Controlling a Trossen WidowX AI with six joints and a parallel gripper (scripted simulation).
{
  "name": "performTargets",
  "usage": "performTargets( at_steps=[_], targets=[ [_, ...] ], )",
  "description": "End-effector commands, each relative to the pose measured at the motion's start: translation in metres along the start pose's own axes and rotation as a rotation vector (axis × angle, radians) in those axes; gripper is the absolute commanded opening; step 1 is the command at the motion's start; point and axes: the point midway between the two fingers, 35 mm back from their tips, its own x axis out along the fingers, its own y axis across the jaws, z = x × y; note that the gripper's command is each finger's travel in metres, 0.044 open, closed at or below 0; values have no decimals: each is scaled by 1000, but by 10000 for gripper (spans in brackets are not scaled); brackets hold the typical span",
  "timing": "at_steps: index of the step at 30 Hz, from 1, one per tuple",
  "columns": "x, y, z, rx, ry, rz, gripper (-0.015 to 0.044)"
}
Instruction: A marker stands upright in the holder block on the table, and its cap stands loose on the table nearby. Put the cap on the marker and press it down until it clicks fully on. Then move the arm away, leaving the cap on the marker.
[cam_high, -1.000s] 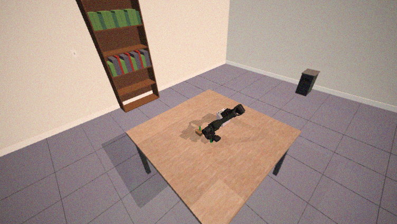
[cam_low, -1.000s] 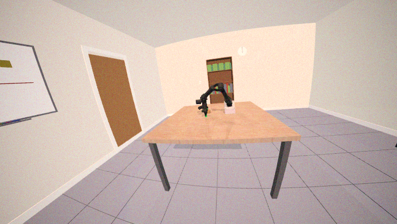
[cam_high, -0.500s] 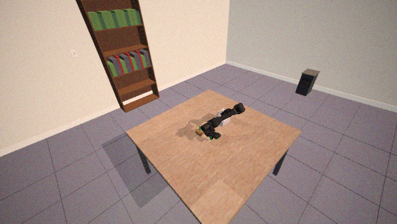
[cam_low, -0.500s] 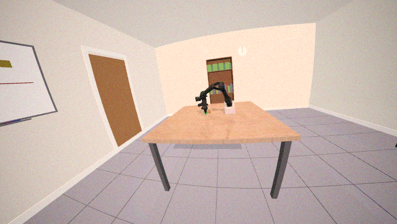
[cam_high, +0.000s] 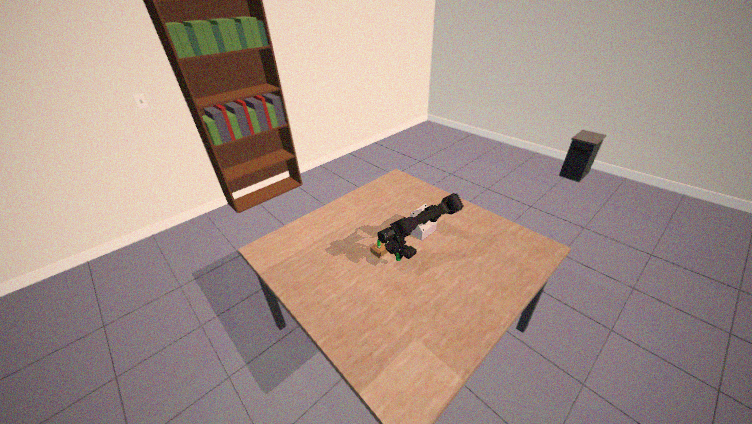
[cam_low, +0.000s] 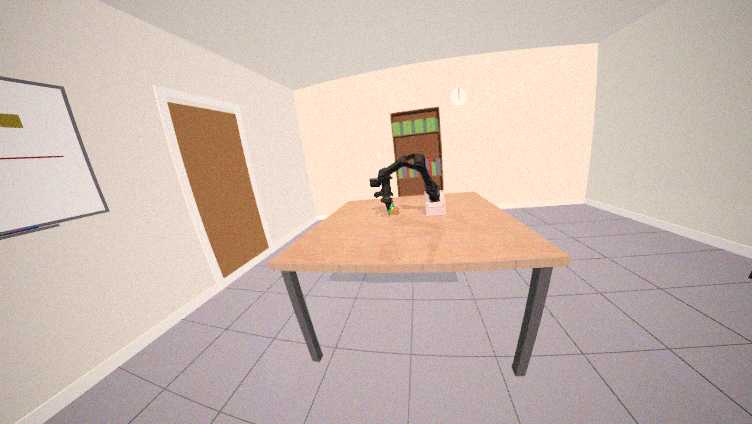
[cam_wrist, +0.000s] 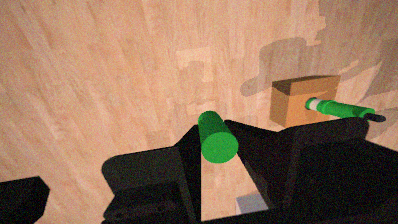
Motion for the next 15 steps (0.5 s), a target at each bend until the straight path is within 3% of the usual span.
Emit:
performTargets(
  at_steps=[1,15],
  targets=[
    [-8,-18,5,-2,-6,-13,0],
    [-27,-72,8,7,-10,-34,0]
  ],
)
